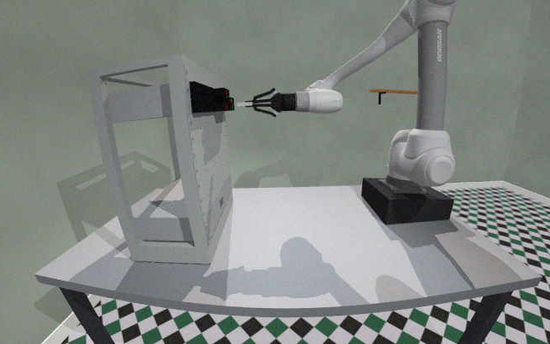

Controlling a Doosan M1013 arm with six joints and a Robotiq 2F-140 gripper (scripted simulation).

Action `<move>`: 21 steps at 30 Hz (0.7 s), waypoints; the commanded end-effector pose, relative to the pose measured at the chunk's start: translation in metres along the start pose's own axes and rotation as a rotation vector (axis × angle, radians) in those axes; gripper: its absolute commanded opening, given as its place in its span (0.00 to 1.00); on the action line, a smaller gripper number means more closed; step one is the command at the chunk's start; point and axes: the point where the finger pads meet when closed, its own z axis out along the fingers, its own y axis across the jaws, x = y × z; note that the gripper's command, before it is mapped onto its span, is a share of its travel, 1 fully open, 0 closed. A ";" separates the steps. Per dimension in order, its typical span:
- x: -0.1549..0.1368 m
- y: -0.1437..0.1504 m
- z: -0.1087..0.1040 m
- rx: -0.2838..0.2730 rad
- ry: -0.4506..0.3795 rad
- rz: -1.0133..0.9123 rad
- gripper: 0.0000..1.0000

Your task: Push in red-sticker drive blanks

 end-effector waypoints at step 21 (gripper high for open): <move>-0.071 0.007 -0.016 0.000 0.000 0.000 0.00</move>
